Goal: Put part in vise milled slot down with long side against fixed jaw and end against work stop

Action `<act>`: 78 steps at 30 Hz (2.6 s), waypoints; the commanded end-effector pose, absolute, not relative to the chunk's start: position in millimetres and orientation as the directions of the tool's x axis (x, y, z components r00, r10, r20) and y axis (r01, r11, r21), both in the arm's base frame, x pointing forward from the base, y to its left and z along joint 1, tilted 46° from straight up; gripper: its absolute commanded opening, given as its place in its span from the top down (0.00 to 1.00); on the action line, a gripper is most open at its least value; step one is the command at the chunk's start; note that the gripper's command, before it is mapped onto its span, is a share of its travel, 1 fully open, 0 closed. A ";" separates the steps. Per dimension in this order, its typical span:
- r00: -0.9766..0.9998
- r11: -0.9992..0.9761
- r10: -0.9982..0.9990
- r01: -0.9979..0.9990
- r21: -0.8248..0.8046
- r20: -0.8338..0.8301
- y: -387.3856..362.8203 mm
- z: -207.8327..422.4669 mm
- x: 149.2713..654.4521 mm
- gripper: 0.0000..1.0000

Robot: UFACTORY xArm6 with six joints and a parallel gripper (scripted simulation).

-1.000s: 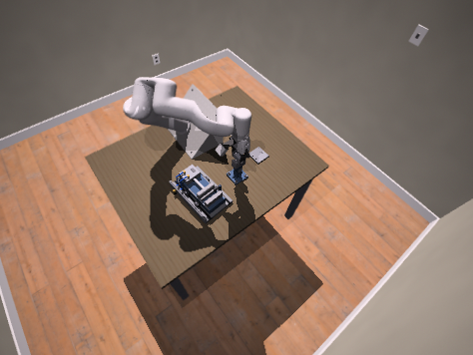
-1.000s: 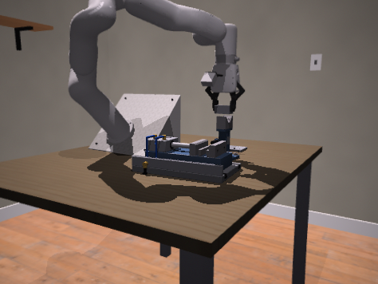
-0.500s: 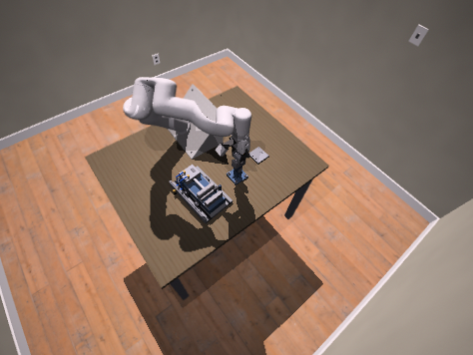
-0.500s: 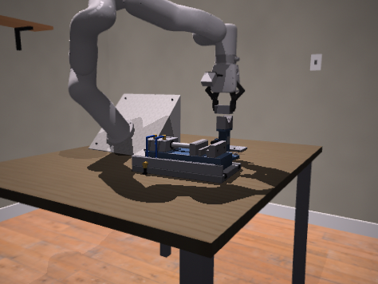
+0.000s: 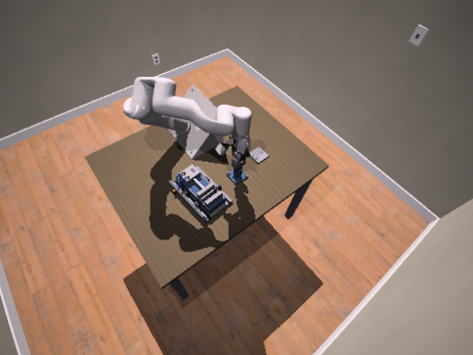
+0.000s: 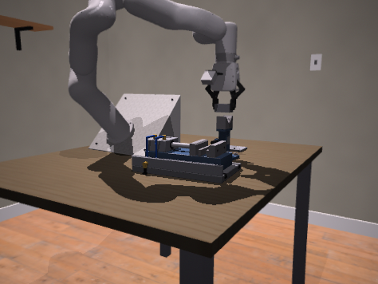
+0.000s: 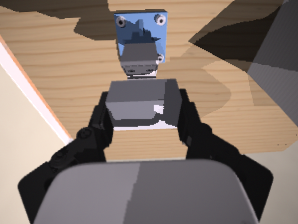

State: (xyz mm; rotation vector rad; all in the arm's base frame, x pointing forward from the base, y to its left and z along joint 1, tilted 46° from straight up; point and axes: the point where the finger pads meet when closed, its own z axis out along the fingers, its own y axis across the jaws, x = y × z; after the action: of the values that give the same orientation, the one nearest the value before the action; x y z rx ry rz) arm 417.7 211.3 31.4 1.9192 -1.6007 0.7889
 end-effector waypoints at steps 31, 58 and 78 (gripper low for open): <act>0.133 -0.172 -0.687 -0.985 0.018 0.714 240.4 59.8 414.1 1.00; 0.127 -0.168 -0.689 -0.986 0.013 0.714 244.1 64.7 414.0 1.00; -0.062 -0.034 -0.712 -0.992 -0.122 0.700 228.0 86.6 429.9 1.00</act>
State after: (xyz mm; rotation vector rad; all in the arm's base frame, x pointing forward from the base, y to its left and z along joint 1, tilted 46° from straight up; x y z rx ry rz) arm 425.9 229.8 80.6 1.8113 -1.7718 0.8485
